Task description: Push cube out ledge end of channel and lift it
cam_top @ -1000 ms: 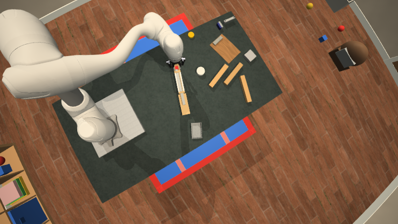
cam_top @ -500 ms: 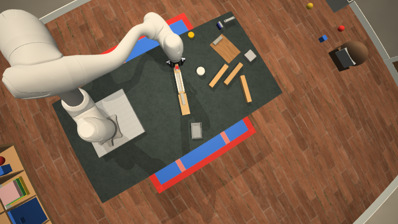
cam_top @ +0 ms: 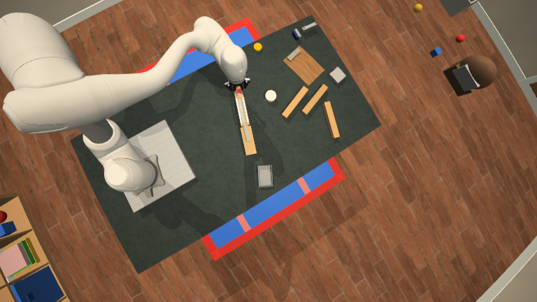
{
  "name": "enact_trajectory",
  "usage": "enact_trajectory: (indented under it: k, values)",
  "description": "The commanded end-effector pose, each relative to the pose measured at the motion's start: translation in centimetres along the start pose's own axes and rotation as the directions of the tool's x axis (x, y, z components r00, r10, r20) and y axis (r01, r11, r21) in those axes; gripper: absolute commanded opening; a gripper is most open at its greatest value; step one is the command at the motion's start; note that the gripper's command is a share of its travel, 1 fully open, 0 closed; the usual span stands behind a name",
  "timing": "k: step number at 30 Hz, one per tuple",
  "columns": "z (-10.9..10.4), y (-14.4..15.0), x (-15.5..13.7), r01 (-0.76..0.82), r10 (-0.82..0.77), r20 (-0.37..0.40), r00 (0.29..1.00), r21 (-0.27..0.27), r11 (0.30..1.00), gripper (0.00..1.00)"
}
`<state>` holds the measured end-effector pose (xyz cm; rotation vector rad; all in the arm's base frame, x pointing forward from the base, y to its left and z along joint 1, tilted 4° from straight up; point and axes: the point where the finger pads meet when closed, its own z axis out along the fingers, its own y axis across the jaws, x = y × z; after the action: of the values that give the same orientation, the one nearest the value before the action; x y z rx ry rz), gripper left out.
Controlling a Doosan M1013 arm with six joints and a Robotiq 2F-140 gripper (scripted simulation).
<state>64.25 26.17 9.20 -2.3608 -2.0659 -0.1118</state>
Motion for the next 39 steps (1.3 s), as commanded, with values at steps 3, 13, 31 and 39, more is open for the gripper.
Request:
enact_trajectory:
  k: [3, 13, 31, 39]
  values:
    - [0.3, -0.1, 0.0, -0.007, 0.007, 0.000, 1.000, 0.003, 1.000, 0.00]
    - [0.3, -0.1, 0.0, -0.007, 0.007, 0.000, 1.000, 0.003, 1.000, 0.00]
    - [-6.6, -0.1, 0.1, -0.007, 0.007, 0.000, 1.000, 0.003, 1.000, 0.00]
    - [-7.8, -0.1, 0.1, -0.007, 0.007, 0.000, 1.000, 0.003, 1.000, 0.00]
